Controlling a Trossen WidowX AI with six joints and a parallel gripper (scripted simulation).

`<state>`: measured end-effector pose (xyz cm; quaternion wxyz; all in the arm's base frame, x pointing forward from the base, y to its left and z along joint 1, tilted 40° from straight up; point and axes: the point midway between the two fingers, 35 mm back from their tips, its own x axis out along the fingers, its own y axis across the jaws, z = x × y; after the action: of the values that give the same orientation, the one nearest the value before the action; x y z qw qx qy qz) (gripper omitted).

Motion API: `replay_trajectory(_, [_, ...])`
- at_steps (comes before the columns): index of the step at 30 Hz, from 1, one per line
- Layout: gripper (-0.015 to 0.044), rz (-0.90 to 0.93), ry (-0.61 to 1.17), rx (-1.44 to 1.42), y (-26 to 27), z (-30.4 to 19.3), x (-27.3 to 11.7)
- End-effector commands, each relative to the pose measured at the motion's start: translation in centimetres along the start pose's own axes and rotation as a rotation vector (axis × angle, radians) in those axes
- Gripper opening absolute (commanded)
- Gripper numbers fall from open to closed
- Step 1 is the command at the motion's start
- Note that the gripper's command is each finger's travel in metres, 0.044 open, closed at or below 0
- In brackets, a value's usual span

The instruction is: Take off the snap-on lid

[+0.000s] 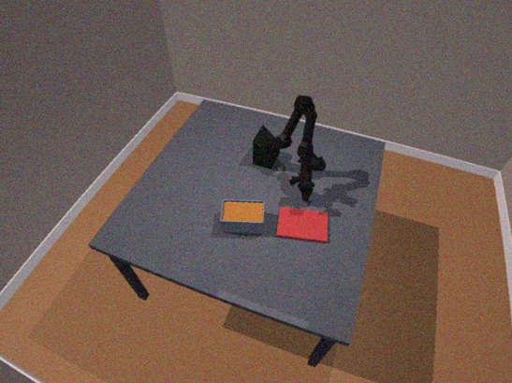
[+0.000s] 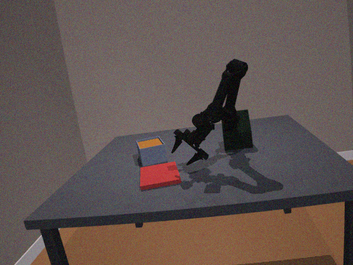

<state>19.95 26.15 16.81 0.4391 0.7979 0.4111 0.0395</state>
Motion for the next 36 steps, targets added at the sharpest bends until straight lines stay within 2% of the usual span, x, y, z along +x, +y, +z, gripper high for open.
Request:
replay_trajectory(1, [0.0440,-0.003,-0.005,0.003,-0.7,0.2,-0.6])
replay_trajectory(17, [0.0440,-0.004,-0.006,0.004,-2.7,0.2,-3.0])
replay_trajectory(36, [0.0440,-0.004,-0.006,0.003,-0.3,-0.1,-5.8])
